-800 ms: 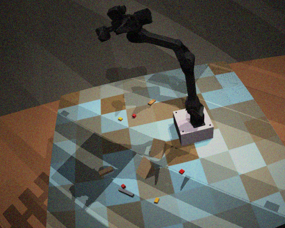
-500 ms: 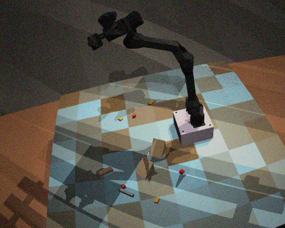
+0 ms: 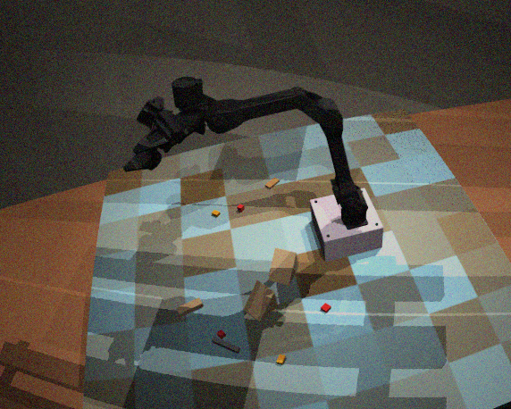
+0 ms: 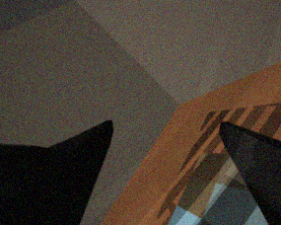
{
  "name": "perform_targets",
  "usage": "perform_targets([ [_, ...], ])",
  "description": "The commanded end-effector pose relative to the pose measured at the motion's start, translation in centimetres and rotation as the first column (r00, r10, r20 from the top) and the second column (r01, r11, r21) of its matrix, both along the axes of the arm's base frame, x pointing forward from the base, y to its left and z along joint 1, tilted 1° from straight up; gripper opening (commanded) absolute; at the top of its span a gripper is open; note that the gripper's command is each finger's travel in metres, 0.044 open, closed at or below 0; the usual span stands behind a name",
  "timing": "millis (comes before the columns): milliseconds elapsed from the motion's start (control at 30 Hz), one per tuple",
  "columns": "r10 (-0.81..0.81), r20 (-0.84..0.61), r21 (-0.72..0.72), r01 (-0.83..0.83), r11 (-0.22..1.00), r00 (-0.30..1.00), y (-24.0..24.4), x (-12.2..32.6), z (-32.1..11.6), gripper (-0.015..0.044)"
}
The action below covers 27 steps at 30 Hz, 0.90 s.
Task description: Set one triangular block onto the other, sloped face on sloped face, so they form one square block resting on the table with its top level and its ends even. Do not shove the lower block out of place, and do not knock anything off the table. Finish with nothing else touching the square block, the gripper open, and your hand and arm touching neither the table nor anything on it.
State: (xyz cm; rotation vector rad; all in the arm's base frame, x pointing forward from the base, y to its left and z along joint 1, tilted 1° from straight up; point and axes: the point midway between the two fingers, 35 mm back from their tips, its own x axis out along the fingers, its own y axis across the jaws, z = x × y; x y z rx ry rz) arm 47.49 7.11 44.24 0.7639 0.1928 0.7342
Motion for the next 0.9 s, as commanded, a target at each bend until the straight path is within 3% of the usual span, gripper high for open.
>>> perform_targets([
  [0,-0.043,-0.128,-0.082,0.033,0.996,0.991,1.9,1.6,-5.6,0.044],
  [200,-0.107,-0.328,-0.305,0.002,0.952,0.939,5.4,1.4,-15.4,0.044],
  [400,-0.155,-0.49,-0.553,-0.168,0.816,0.858,8.2,-2.2,-25.0,0.044],
  [633,-0.196,-0.632,-0.728,-0.487,0.483,0.75,9.0,-9.6,-34.1,0.044],
  [800,-0.214,-0.712,-0.701,-0.697,0.151,0.669,7.9,-15.7,-38.0,0.044],
  [867,-0.216,-0.722,-0.687,-0.72,0.103,0.658,7.6,-16.5,-38.4,0.044],
])
